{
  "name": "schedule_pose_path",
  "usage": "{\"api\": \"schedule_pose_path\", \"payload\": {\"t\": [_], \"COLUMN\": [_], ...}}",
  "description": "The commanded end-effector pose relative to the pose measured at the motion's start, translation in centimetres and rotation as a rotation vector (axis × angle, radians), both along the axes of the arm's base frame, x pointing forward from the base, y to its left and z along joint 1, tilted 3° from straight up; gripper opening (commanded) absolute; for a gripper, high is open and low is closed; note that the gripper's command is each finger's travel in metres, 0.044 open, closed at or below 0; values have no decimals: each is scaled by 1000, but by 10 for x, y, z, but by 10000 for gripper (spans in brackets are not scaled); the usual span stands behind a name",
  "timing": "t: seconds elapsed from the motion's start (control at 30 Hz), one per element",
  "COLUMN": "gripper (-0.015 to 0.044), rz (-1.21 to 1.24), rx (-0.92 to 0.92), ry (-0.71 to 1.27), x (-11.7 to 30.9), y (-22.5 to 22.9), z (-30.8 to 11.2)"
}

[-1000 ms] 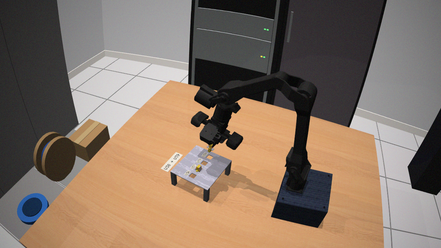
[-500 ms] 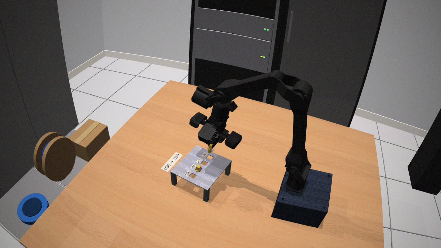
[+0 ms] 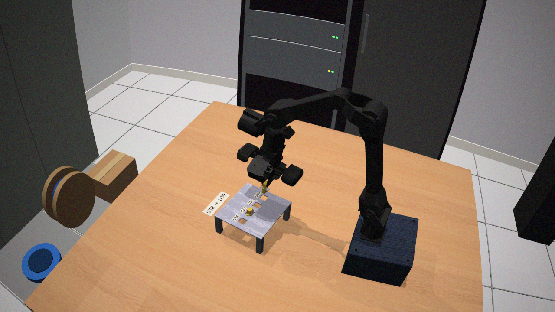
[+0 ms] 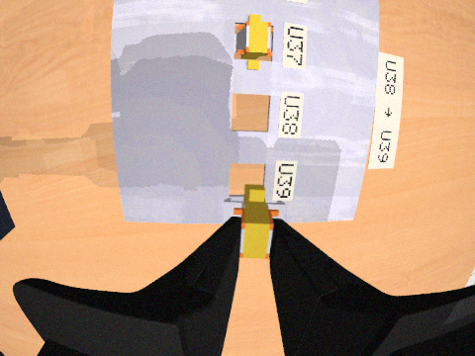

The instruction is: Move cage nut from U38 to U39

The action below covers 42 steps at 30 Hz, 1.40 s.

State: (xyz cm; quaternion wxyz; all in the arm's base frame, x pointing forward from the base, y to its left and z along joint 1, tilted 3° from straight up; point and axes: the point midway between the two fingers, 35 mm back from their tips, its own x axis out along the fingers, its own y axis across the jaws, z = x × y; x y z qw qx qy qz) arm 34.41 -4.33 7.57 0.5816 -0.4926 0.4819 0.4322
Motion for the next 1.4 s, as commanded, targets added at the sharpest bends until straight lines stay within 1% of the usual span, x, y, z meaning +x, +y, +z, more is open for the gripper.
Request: {"api": "schedule_pose_path", "payload": {"t": [0.0, 0.5, 1.03, 1.37], "gripper": [33, 33, 33, 33], "rz": [5, 7, 7, 7], "rx": [5, 11, 10, 10], "ry": [27, 66, 66, 66], "x": [1, 2, 4, 4], "y": [0, 0, 1, 1], "z": [-4, -8, -31, -31]}}
